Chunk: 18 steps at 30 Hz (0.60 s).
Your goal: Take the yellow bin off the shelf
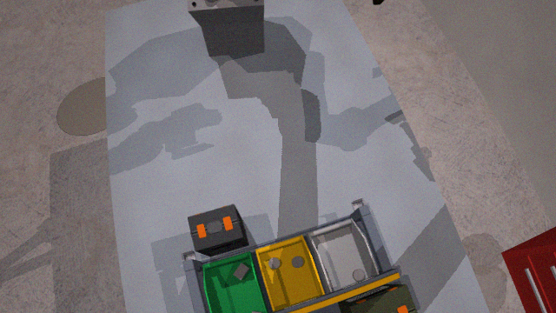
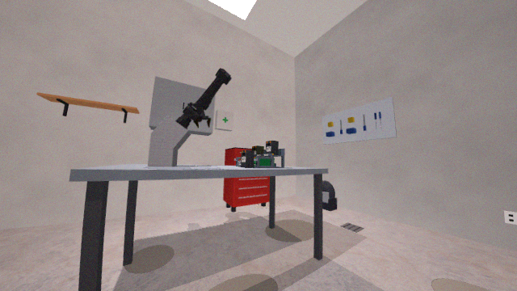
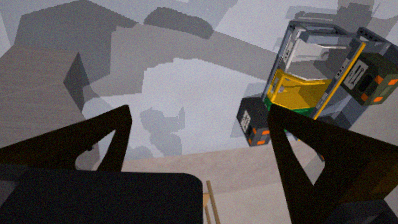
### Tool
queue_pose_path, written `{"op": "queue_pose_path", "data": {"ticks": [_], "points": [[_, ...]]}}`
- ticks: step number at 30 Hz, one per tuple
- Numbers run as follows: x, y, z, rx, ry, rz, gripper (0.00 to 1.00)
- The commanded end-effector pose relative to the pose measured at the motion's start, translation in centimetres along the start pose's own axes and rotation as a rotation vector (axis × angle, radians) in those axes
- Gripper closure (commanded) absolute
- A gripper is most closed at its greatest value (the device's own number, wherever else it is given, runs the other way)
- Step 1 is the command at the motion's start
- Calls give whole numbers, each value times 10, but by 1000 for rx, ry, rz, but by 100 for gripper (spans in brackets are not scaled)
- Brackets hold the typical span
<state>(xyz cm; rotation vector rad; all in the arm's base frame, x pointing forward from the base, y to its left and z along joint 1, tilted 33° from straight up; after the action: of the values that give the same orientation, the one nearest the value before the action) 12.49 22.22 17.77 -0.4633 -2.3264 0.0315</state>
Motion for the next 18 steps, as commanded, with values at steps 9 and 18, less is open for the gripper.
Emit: {"op": "queue_pose_path", "data": {"ticks": [9, 18], "points": [[2, 1, -1, -3, 0, -6, 0], [7, 6, -5, -17, 3, -19, 0]]}}
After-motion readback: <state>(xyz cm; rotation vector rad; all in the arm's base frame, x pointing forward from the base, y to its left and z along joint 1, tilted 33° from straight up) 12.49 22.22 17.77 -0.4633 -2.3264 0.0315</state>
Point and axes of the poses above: the point where the finger pads meet when closed, its own x axis back along the fingers, its own z axis across the jaws, y = z × x, the point moved 6 cm from there along x, back along the fingers, and after that the axes turned 11 degrees about -x, right-handed, at the moved point
